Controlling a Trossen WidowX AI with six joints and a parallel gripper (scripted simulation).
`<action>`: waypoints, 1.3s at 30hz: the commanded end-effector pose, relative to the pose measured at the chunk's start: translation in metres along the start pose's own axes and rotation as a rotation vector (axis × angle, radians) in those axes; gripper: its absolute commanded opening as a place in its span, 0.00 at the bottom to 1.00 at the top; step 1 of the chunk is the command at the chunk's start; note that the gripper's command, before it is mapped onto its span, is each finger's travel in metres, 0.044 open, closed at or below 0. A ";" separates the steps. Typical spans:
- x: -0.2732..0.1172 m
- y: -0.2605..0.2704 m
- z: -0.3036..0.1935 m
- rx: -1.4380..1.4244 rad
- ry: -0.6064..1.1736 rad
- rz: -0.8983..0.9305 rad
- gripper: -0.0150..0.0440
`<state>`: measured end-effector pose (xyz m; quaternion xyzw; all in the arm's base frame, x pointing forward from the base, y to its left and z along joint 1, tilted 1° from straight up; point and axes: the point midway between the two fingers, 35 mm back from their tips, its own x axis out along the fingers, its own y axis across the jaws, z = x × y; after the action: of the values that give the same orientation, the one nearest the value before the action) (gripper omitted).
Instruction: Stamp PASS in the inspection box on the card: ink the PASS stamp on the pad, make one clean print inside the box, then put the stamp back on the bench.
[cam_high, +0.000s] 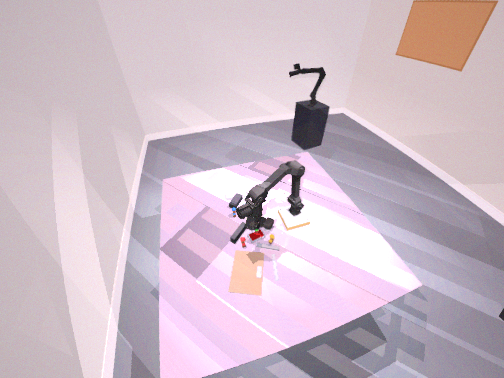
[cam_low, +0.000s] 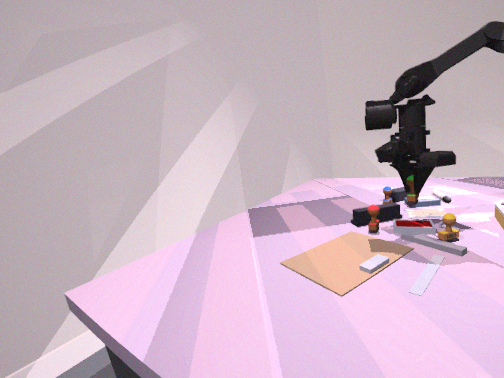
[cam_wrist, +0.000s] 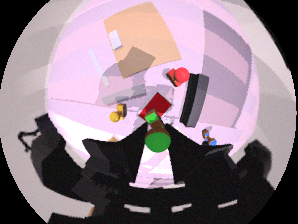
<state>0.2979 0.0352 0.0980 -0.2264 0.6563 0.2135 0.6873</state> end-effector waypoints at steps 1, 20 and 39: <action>0.004 0.000 -0.001 0.004 0.006 -0.002 0.25; 0.017 0.000 -0.001 0.003 0.006 -0.003 0.25; 0.029 0.000 -0.001 0.002 0.006 -0.003 0.25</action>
<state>0.2997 0.0353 0.0721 -0.2266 0.6562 0.2134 0.6874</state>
